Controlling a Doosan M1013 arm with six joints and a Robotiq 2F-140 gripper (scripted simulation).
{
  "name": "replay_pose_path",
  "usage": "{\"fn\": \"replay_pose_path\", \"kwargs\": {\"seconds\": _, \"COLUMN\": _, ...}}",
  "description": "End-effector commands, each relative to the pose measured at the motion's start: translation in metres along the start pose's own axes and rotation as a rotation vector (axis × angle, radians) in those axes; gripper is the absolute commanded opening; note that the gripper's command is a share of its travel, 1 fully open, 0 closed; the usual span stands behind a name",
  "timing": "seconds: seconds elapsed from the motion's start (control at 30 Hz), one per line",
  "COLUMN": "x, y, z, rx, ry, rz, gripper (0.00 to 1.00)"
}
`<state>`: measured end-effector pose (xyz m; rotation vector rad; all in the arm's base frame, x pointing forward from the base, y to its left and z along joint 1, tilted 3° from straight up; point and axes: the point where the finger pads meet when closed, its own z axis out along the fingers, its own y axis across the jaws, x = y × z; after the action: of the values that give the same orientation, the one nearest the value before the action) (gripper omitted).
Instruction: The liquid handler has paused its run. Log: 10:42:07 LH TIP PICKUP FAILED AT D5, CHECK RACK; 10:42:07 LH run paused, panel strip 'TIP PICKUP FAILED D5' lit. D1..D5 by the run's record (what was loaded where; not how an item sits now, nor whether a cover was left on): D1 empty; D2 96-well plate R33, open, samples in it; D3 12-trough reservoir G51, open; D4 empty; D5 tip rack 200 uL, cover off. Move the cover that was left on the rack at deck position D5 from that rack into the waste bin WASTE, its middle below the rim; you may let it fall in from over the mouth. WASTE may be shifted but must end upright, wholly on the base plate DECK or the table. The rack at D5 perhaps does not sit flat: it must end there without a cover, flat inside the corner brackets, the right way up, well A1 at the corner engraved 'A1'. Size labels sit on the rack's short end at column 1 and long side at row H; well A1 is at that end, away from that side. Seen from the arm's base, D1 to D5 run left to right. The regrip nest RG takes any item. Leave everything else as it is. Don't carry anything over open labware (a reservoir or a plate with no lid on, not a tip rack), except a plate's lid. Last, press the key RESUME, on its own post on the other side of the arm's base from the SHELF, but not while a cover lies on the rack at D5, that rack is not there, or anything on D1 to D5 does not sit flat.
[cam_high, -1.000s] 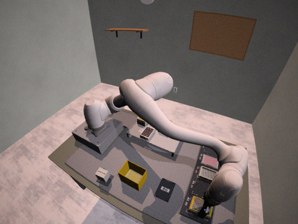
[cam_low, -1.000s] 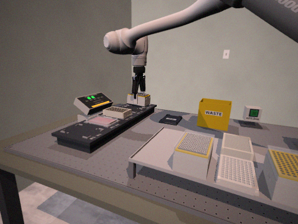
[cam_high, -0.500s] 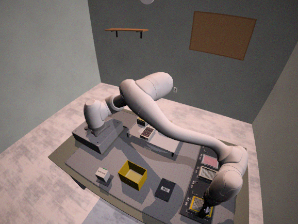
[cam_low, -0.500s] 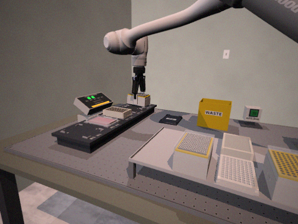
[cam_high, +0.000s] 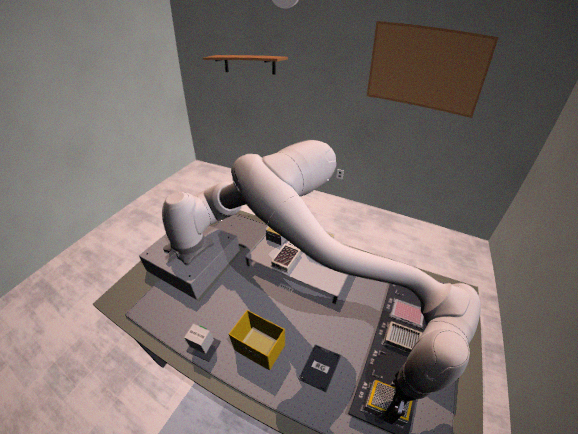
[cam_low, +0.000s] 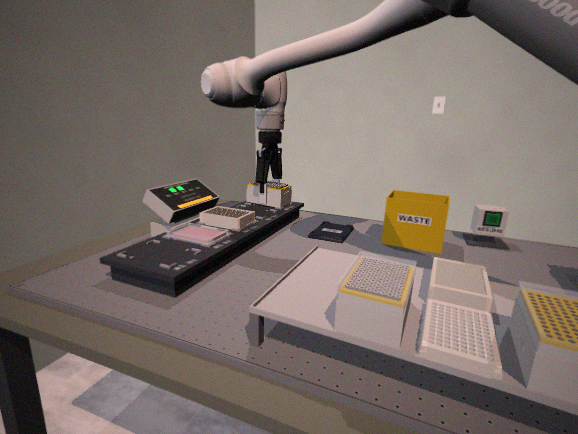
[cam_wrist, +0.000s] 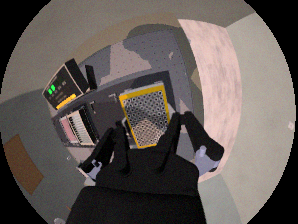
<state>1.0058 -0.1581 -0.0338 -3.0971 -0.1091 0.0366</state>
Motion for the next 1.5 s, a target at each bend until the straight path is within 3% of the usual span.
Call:
{"fn": "replay_pose_path", "kwargs": {"seconds": 0.0, "x": 0.0000, "y": 0.0000, "z": 0.0007, "rx": 0.000, "ry": 0.000, "rz": 0.000, "gripper": 0.00}}
{"fn": "replay_pose_path", "kwargs": {"seconds": 1.47, "x": -0.0002, "y": -0.0001, "z": 0.0049, "rx": 0.000, "ry": 0.000, "rz": 0.000, "gripper": 0.00}}
